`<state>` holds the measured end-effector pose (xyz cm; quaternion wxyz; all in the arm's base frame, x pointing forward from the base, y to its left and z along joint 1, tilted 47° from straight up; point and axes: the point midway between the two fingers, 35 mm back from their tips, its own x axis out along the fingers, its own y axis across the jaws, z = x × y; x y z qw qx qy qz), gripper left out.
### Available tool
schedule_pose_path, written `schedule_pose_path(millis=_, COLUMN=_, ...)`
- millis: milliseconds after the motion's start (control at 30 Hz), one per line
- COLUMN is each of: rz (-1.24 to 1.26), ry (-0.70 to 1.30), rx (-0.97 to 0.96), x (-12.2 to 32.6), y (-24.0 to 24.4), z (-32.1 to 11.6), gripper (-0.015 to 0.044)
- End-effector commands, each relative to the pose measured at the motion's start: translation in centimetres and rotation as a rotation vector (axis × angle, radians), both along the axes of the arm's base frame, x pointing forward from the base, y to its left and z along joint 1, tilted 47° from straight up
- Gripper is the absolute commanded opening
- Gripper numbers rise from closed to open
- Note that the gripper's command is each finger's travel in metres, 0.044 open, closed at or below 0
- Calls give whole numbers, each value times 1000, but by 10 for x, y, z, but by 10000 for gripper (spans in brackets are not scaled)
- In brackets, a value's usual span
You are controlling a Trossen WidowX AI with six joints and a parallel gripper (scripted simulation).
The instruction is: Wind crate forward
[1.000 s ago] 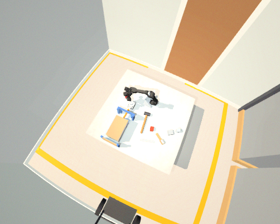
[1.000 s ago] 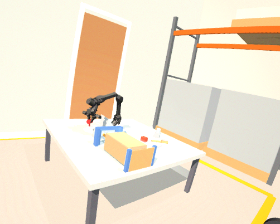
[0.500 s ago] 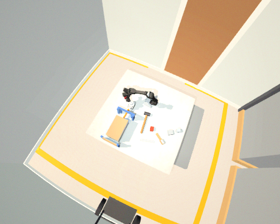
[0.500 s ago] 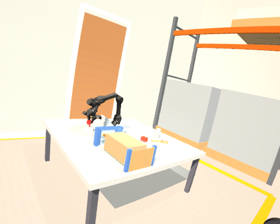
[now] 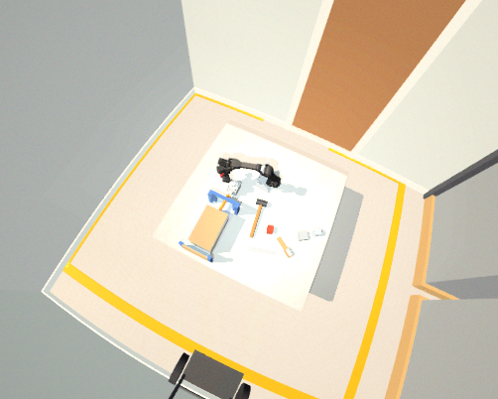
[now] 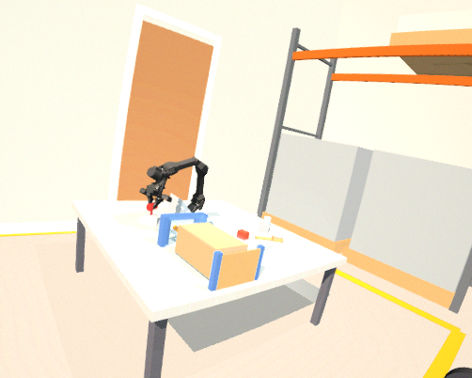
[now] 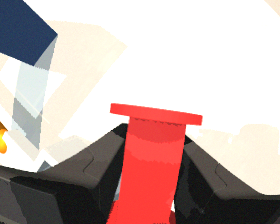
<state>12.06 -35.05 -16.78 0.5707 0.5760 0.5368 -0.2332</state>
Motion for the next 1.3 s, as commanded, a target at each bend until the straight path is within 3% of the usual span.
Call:
schedule_pose_path(millis=0, rz=23, ry=-47, rx=-13, x=32, y=-2, z=2, gripper=0)
schedule_pose_path(millis=1267, rz=23, ry=-50, rx=-12, x=70, y=2, z=14, gripper=0)
